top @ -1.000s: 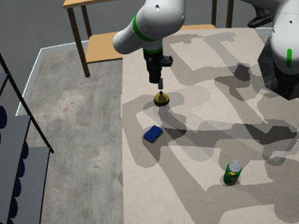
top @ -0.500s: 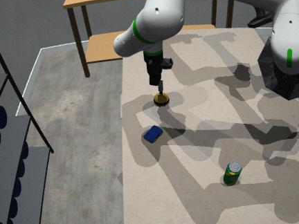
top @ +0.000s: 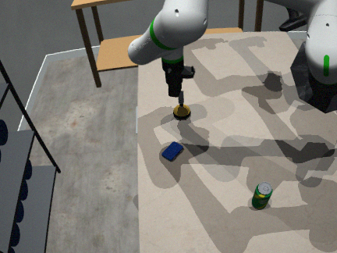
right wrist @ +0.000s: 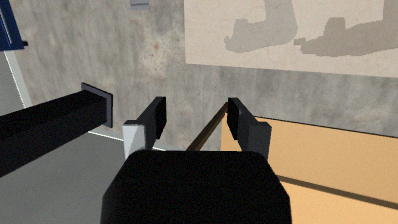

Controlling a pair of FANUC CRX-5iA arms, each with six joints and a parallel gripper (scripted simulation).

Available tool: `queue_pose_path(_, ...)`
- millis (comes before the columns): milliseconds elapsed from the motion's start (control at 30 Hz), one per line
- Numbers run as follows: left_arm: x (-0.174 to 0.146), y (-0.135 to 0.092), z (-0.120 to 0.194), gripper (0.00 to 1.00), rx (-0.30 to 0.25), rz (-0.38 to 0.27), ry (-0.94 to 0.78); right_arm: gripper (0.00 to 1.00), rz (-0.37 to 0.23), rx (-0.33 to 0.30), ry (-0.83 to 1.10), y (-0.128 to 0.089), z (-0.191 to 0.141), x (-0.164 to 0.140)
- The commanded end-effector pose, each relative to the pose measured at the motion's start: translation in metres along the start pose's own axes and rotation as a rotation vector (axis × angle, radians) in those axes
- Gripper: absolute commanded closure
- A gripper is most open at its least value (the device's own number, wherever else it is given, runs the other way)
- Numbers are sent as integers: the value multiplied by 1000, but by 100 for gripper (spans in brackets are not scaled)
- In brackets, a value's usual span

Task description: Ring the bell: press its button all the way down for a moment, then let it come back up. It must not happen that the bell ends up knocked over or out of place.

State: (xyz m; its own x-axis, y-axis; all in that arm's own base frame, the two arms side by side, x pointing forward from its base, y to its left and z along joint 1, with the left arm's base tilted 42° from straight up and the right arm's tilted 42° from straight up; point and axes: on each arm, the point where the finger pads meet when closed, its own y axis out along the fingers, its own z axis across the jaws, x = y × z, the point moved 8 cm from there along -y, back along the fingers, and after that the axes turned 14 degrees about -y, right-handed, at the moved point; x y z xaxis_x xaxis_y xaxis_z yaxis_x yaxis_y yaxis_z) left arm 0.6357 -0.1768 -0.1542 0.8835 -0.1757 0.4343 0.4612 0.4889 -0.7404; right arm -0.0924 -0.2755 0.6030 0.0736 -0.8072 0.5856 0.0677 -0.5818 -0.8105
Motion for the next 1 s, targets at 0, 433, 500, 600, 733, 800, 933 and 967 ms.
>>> queue_pose_path(0,1,-1,-1,83,-1,-2,0,0,-2,-1,0,-1,-1,0)
queue_pose_path(433,1,2,-1,83,-1,-2,0,0,-2,-1,0,-1,-1,0)
queue_pose_path(500,1,4,-1,83,-1,-2,0,0,-2,-1,0,-1,-1,0)
queue_pose_path(600,1,8,-1,83,-1,-2,0,0,-2,-1,0,-1,-1,0)
queue_pose_path(733,1,9,-1,83,-1,-2,0,0,-2,-1,0,-1,-1,0)
queue_pose_path(800,1,9,-1,83,-1,-2,0,0,-2,-1,0,-1,-1,0)
queue_pose_path(933,1,9,-1,83,-1,-2,0,0,-2,-1,0,-1,-1,0)
queue_pose_path(967,1,9,-1,83,-1,-2,0,0,-2,-1,0,-1,-1,0)
